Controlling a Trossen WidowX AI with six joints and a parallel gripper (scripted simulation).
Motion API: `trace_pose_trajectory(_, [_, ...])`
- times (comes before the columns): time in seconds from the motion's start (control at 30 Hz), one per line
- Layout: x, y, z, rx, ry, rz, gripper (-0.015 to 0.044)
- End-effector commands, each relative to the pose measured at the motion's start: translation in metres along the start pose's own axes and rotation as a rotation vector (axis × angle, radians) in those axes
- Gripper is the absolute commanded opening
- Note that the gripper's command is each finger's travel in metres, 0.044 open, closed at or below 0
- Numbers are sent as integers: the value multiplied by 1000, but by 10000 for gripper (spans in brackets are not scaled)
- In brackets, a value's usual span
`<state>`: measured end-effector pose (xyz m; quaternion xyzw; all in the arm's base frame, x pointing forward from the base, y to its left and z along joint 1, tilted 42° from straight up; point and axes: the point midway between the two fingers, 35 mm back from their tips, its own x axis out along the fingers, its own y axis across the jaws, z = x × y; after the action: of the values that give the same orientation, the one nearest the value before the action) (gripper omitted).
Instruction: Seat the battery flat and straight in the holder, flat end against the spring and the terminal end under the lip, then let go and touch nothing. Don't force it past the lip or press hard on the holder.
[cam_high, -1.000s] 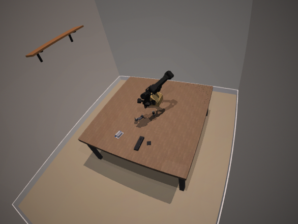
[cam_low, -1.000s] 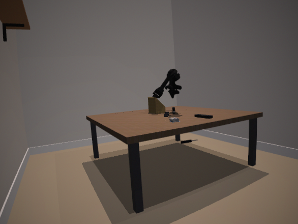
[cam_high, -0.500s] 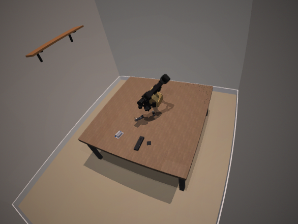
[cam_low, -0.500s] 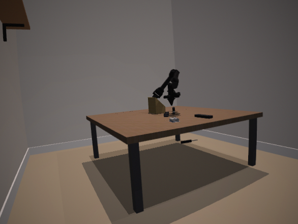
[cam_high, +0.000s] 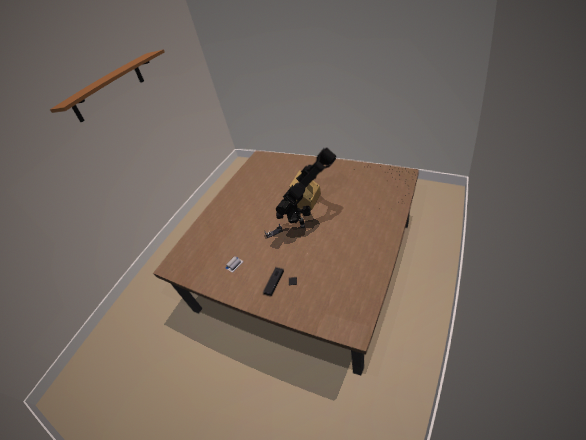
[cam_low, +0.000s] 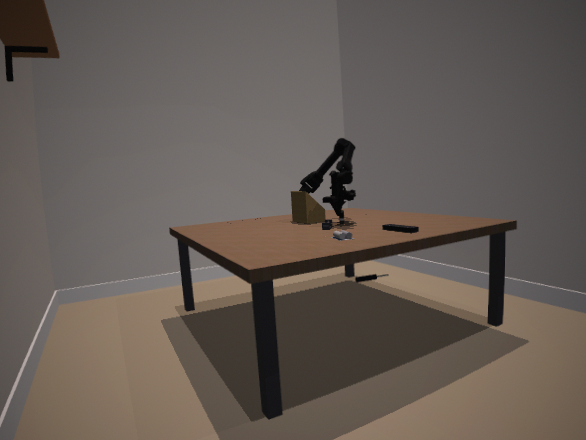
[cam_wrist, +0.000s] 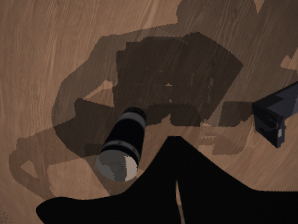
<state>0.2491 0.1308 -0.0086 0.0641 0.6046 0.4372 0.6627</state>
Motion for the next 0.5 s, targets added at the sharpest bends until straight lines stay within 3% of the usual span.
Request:
trace_pose_trajectory(0.0, [1,7,-1,7,1,4,0])
trace_pose_trajectory(0.47, [1,30,-1,7,2,4,0])
